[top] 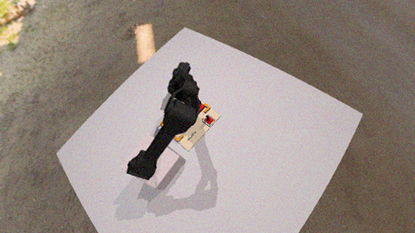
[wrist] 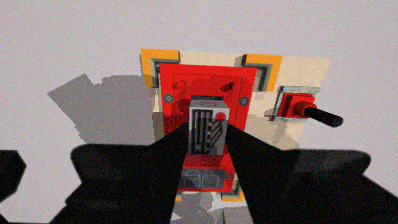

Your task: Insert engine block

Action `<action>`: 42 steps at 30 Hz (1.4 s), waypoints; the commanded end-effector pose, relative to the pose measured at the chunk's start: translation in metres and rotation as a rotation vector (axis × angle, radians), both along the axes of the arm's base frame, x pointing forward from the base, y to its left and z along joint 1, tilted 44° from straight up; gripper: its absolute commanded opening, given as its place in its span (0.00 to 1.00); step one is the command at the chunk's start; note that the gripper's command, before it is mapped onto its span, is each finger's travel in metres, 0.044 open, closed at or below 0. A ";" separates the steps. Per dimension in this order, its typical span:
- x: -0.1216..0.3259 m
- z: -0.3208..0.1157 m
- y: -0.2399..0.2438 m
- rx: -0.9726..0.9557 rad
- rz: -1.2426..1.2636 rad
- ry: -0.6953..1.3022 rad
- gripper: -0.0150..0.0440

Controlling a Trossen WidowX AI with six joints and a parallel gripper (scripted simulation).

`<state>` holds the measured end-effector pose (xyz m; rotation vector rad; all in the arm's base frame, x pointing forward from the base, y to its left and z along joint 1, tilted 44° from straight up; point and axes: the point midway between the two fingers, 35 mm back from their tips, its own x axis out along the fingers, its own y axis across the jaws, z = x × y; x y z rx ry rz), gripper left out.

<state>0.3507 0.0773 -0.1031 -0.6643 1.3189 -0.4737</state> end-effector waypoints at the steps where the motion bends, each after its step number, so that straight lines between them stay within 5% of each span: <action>1: -0.001 -0.001 -0.001 -0.003 0.001 0.004 0.52; 42: 0.000 -0.004 -0.004 -0.003 0.001 0.004 0.52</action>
